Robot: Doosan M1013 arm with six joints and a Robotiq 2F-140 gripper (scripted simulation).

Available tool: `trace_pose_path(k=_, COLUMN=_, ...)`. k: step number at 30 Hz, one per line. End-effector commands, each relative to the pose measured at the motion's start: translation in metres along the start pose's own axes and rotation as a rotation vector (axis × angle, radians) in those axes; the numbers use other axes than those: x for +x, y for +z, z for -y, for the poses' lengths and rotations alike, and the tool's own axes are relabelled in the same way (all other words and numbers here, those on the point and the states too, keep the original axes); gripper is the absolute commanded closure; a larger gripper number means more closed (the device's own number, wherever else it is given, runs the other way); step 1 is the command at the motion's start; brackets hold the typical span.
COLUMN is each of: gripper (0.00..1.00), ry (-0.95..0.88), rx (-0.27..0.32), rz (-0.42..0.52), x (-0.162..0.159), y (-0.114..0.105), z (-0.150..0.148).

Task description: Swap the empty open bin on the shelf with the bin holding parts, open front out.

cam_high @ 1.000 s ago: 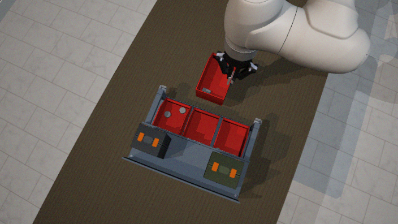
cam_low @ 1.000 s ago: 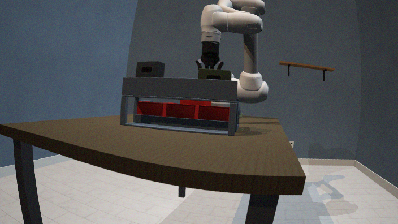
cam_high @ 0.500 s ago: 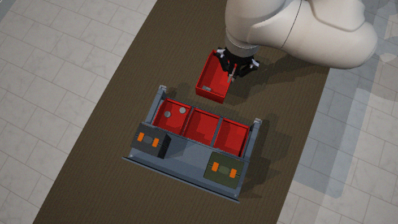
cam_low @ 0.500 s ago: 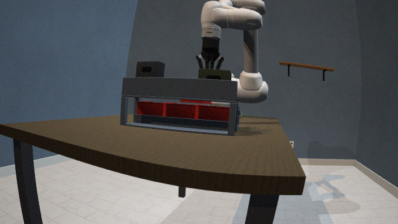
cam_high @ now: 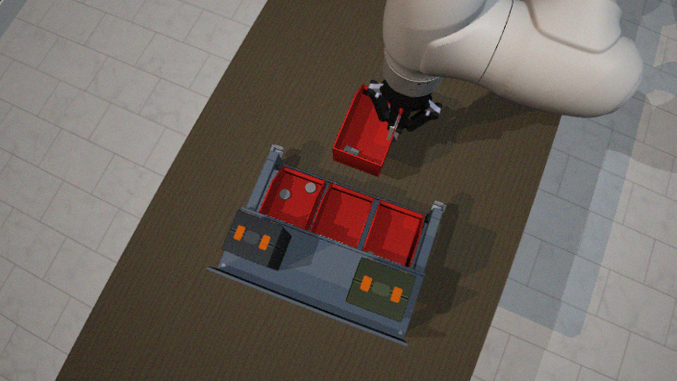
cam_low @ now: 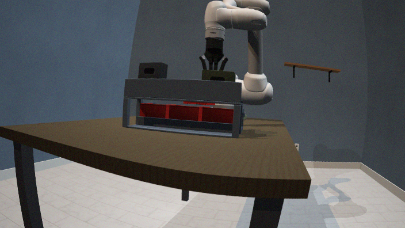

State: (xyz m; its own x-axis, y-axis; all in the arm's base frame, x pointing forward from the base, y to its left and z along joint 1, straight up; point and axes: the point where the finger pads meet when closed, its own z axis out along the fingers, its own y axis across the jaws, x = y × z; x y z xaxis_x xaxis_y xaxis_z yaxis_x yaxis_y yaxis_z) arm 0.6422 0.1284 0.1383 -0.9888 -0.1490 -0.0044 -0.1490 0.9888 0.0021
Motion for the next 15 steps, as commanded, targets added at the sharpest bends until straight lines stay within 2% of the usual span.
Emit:
trace_pose_path(k=1, gripper=0.9, ry=0.0, rx=0.0, rz=0.0, x=0.0, y=0.0, z=0.001)
trace_pose_path(k=5, gripper=0.9, ry=-0.002, rx=0.0, rz=0.0, x=0.001, y=0.0, z=0.011)
trace_pose_path(k=10, gripper=0.9, ry=-0.009, rx=0.0, rz=0.0, x=0.006, y=0.0, z=0.046)
trace_pose_path(k=12, gripper=0.9, ry=-0.009, rx=0.0, rz=0.0, x=0.006, y=0.0, z=0.046)
trace_pose_path(k=15, gripper=0.9, ry=-0.015, rx=0.0, rz=0.0, x=0.009, y=0.0, z=0.073)
